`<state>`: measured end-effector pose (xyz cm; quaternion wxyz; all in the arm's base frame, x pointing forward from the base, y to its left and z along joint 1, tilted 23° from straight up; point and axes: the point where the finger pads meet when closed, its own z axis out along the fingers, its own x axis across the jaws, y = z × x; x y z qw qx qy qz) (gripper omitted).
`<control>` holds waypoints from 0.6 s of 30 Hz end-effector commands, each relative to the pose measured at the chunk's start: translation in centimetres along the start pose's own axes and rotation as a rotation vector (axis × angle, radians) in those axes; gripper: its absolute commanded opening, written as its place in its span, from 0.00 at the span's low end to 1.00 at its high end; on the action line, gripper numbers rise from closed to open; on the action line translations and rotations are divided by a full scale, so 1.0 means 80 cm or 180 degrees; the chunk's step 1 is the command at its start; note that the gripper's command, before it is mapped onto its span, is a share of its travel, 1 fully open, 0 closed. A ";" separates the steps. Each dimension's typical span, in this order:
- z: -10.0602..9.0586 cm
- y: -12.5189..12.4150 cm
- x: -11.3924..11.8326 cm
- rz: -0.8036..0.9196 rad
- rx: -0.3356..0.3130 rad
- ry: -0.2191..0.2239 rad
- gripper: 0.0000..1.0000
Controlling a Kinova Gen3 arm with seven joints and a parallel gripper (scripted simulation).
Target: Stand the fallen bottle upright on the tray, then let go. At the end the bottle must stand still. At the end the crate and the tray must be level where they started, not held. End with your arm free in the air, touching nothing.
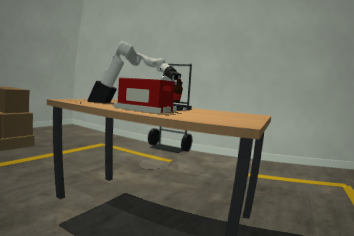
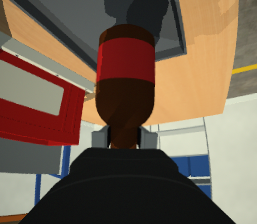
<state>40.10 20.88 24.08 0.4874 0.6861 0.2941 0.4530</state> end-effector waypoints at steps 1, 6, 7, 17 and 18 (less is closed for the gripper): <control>0.003 -0.006 0.003 0.0021 -0.0009 0.0012 0.00; 0.005 -0.013 0.003 0.0021 -0.0009 0.0012 0.00; 0.006 -0.015 0.003 0.0021 -0.0009 0.0012 0.00; 0.009 -0.025 0.003 0.0021 -0.0009 0.0013 0.00; 0.010 -0.026 0.003 0.0021 -0.0009 0.0013 0.00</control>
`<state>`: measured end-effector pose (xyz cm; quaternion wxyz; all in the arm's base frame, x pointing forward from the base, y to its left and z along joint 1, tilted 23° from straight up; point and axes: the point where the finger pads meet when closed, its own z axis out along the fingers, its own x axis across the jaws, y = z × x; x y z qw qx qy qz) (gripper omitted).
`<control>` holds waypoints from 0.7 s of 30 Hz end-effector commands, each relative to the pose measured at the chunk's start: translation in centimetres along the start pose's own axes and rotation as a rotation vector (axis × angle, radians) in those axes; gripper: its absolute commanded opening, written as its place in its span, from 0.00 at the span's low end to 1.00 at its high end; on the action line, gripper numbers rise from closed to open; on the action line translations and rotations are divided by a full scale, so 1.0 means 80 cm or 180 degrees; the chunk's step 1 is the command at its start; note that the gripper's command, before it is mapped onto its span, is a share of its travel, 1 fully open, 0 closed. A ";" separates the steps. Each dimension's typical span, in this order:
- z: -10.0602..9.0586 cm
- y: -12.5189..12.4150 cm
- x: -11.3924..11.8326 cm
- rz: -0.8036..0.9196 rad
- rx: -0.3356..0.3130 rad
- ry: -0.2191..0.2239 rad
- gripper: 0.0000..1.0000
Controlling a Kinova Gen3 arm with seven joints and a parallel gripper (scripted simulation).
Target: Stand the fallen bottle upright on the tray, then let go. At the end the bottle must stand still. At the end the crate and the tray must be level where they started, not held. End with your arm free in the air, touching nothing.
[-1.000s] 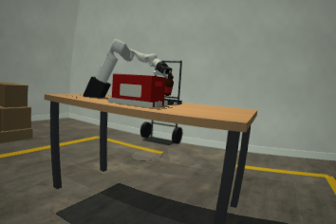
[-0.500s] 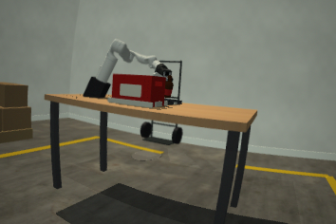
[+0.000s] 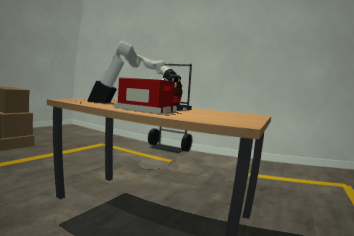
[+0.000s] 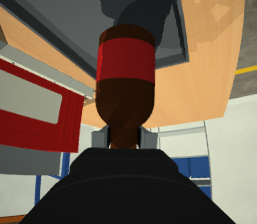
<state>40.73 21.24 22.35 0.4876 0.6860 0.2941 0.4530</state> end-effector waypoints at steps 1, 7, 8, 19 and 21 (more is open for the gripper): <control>0.002 -0.005 0.003 0.0021 -0.0008 0.0013 0.00; 0.004 -0.011 0.003 0.0021 -0.0008 0.0013 0.00; 0.005 -0.012 0.003 0.0021 -0.0008 0.0014 0.00; 0.006 -0.017 0.003 0.0021 -0.0008 0.0014 0.00; 0.007 -0.018 0.003 0.0021 -0.0008 0.0014 0.00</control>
